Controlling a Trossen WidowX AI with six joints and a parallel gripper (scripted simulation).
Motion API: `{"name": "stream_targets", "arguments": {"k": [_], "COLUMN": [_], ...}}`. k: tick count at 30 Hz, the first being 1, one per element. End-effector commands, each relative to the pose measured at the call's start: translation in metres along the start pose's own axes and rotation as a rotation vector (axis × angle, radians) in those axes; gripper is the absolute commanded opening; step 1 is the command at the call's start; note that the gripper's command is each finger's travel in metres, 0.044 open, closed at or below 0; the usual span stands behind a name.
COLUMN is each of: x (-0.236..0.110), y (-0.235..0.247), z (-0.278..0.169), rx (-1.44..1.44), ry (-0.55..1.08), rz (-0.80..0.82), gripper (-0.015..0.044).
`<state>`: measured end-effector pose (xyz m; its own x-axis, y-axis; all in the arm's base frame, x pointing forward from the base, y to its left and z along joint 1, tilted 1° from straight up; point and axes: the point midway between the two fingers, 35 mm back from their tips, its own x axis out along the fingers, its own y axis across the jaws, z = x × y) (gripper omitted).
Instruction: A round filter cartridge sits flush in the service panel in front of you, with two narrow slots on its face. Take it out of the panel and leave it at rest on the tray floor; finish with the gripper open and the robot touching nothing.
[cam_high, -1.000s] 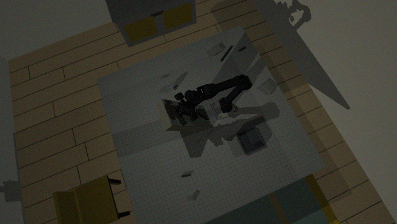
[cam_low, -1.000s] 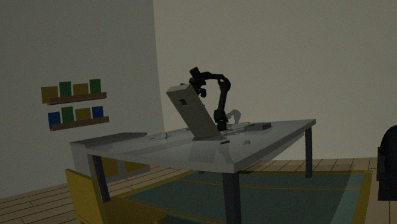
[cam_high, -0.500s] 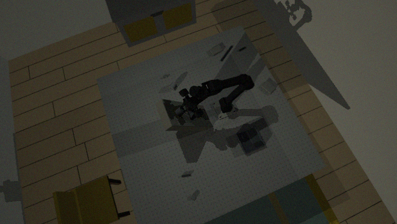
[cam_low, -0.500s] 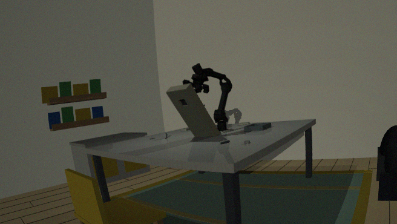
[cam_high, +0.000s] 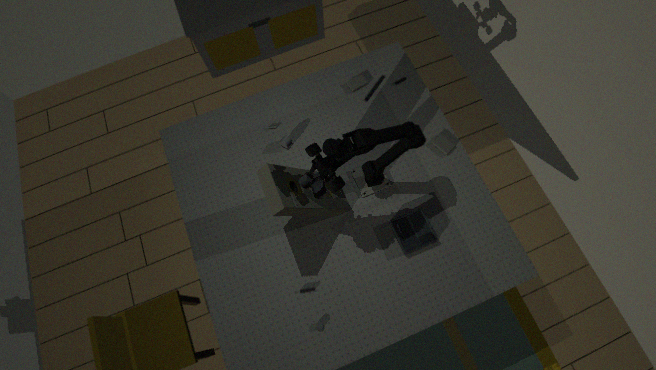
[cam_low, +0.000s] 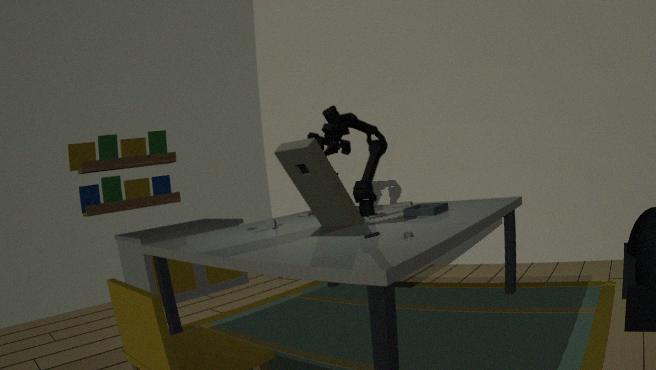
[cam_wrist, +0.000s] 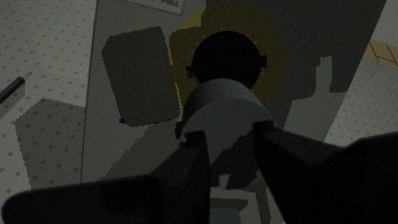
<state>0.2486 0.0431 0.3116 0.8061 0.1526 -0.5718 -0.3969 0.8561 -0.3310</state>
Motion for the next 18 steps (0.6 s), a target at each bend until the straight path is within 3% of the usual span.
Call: {"name": "stream_targets", "arguments": {"k": [1,16,18], "x": [-0.001,0.007,0.007], "y": [0.004,0.023,0.02], "z": [-0.008,-0.05,-0.045], "rx": [-0.004,-0.004,0.0], "ry": [-0.01,-0.009,0.002], "rz": [-0.003,-0.002,-0.001], "gripper": [0.0,0.0,0.0053]}}
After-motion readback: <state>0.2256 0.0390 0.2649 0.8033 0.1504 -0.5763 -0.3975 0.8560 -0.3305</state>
